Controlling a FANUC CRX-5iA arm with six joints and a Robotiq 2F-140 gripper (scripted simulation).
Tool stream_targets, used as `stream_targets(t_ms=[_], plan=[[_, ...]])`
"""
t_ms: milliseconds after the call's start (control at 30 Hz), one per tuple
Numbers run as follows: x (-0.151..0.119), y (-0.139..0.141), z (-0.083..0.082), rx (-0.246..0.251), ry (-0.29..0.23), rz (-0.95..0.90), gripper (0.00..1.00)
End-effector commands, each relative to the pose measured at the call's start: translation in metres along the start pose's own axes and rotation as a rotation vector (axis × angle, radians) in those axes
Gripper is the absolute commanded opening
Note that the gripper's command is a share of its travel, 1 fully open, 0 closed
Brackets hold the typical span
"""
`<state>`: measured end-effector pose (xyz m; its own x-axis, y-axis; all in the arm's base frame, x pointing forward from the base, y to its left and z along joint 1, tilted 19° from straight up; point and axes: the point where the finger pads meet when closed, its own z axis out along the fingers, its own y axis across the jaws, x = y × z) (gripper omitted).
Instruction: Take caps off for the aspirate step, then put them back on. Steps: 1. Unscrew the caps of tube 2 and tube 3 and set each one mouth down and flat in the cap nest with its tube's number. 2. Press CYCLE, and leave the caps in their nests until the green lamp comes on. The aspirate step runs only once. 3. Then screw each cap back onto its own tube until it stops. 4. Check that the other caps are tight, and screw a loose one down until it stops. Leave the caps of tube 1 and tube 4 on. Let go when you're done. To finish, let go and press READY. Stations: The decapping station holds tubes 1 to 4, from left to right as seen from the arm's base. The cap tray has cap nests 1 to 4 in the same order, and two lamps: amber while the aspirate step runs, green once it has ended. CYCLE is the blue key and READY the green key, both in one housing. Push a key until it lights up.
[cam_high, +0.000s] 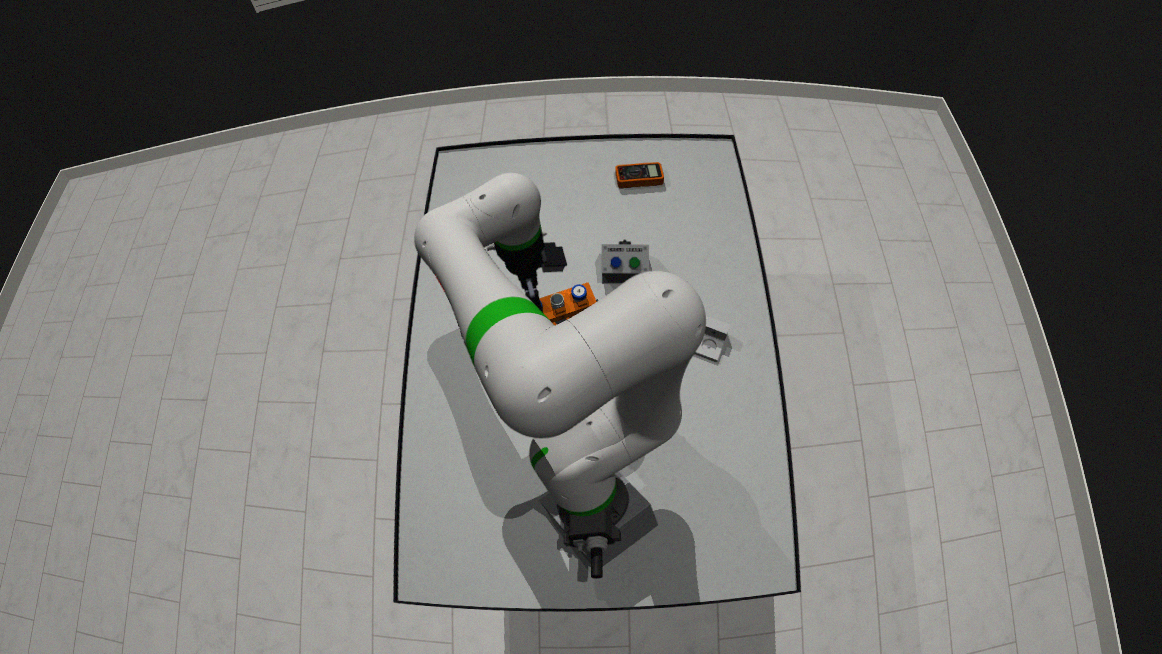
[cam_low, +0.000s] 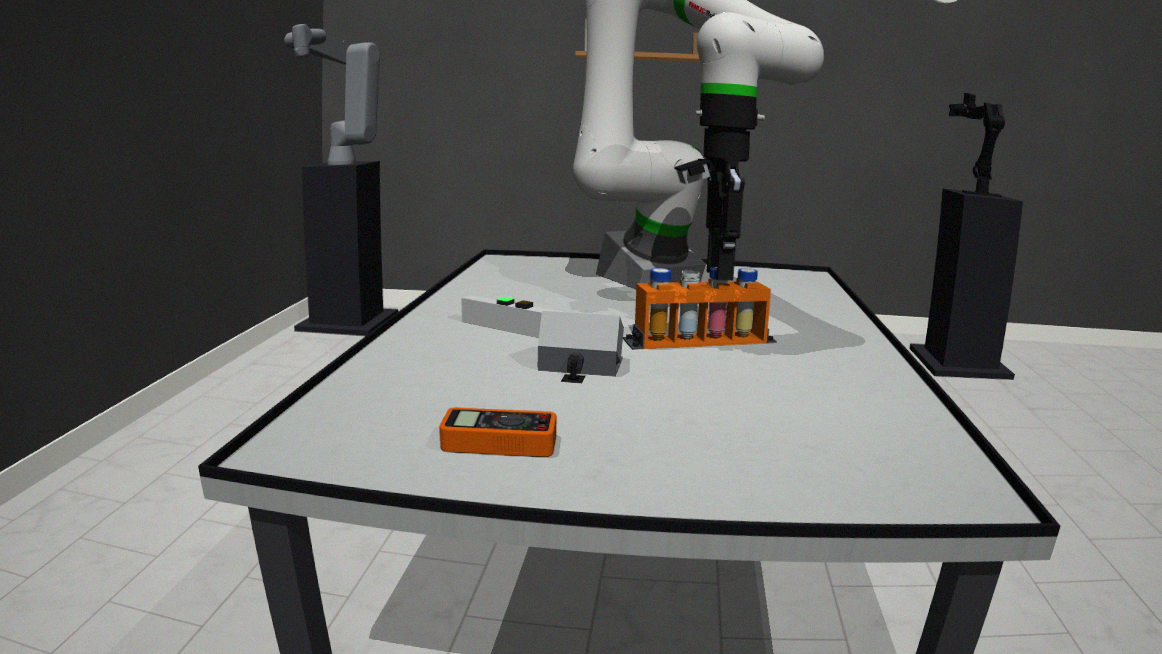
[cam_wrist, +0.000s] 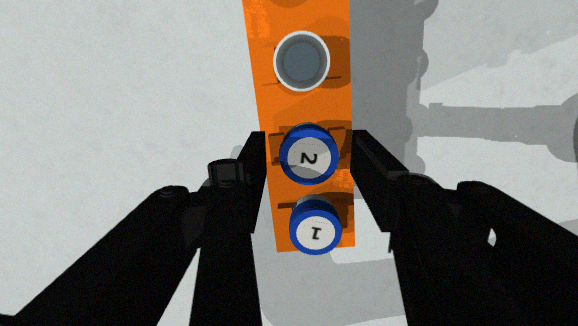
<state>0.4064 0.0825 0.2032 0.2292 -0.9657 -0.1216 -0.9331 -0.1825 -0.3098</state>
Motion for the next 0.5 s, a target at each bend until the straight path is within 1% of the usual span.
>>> stream_targets(t_ms=[0,267,333,433,467], plan=[[0.0005,-0.0005,-0.0007,-0.001,-0.009,-0.173,0.41],[0.0005,-0.0006,-0.0007,0.001,-0.009,-0.493,0.41],[0.0005,-0.0006,-0.0007,0.001,-0.009,-0.493,0.41],[0.0005,-0.0006,-0.0007,0.001,-0.009,-0.609,0.41],[0.0005,-0.0006,-0.0007,0.001,-0.009,-0.609,0.41]])
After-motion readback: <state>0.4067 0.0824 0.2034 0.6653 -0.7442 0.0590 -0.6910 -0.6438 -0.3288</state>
